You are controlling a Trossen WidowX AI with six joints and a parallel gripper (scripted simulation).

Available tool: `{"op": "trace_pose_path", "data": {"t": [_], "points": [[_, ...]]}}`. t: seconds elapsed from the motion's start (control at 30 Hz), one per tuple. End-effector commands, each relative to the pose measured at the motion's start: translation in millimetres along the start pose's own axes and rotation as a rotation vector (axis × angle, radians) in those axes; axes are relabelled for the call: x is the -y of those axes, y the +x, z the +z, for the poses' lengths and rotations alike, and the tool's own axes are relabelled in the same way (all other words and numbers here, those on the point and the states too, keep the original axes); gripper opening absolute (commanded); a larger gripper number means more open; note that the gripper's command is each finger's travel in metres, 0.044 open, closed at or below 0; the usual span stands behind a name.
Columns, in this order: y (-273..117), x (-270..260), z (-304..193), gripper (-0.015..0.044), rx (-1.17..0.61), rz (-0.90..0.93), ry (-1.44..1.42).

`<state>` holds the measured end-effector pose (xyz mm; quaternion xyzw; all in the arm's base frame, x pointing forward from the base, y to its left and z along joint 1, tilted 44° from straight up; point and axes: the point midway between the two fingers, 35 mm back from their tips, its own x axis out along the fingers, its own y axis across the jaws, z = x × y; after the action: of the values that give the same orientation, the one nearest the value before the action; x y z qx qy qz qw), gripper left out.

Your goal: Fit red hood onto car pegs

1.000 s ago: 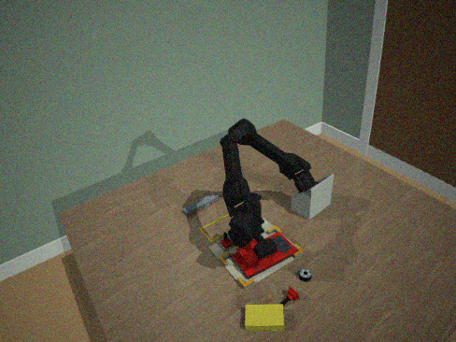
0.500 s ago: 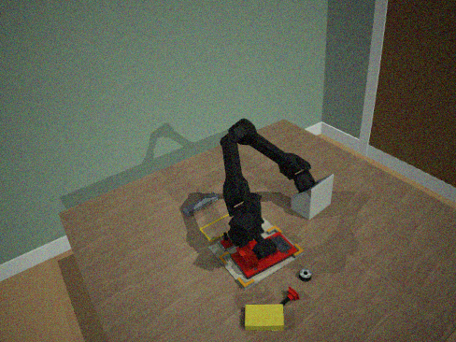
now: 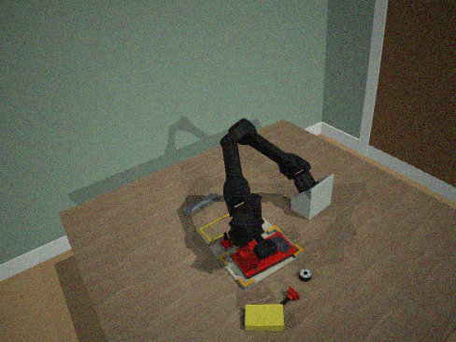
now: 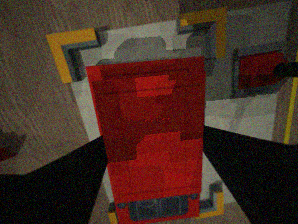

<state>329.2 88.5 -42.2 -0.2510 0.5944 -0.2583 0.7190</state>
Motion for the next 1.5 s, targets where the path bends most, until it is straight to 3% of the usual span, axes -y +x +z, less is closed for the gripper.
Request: {"op": "trace_pose_path", "data": {"t": [0.0,1.17,1.47], "points": [[0.7,0.7,0.2,0.0,0.005,-0.004,-0.003],[11.9,0.6,0.5,0.0,0.002,-0.001,0.0],[12.7,0.7,0.5,0.0236,0.001,-0.001,0.001]]}}
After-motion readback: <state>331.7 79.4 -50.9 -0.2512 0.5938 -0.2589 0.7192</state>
